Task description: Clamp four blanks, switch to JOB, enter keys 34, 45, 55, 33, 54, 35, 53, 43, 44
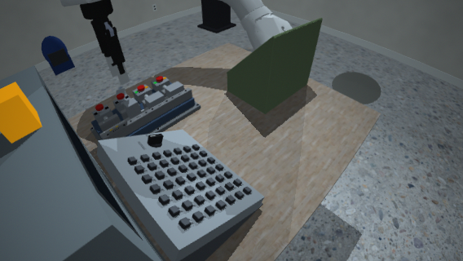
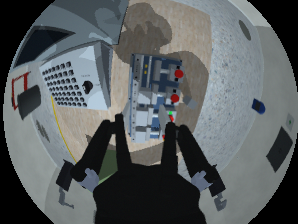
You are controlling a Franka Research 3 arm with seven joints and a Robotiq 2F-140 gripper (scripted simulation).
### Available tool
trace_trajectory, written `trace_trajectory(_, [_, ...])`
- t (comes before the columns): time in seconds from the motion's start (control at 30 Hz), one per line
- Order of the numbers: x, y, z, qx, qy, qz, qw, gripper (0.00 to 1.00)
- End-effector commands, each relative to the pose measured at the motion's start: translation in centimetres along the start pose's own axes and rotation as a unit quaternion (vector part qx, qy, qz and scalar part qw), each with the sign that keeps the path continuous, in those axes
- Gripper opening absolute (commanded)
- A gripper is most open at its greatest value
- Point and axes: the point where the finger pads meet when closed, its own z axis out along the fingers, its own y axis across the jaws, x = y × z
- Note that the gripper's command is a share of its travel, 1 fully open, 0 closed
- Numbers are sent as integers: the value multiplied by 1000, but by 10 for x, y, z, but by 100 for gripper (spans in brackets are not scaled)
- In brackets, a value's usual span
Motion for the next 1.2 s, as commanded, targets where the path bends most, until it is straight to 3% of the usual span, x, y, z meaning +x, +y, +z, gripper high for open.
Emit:
trace_trajectory(0.0, [-2, 0, -2, 0, -3, -3, 1000, 0])
trace_trajectory(1.1, [-2, 0, -2, 0, -3, -3, 1000, 0])
trace_trajectory(1.17, [-1, 8, -2, 0, -3, -3, 1000, 0])
